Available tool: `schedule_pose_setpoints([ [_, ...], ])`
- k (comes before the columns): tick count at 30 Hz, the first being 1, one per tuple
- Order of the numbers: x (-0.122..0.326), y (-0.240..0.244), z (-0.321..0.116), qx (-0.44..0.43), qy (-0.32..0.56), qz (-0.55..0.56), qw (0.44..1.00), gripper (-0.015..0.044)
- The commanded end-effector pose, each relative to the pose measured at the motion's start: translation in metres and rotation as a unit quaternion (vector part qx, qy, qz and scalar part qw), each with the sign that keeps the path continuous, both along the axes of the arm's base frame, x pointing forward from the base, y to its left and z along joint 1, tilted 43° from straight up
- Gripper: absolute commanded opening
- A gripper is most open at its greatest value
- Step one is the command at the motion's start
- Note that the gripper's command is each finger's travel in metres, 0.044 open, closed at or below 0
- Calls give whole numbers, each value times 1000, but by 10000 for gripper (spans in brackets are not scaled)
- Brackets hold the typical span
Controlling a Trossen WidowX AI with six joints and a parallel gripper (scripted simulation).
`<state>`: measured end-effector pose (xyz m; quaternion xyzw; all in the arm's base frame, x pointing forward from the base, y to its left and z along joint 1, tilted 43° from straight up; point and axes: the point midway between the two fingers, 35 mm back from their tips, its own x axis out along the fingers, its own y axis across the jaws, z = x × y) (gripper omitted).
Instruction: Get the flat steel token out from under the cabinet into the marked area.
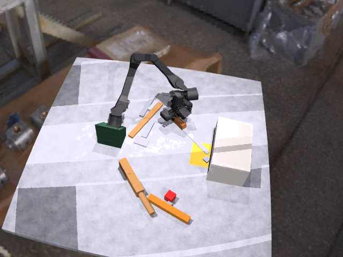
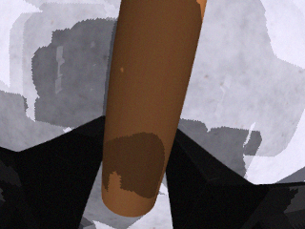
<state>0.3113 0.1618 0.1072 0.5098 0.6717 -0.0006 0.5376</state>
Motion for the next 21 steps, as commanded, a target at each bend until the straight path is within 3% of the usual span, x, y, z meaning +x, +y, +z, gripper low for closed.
schedule_pose_setpoints([
  [1, 7, -4, -3, 1, -1, 0, 1000, 0],
  [21, 29, -20, -15, 0, -1, -1, 1000, 0],
])
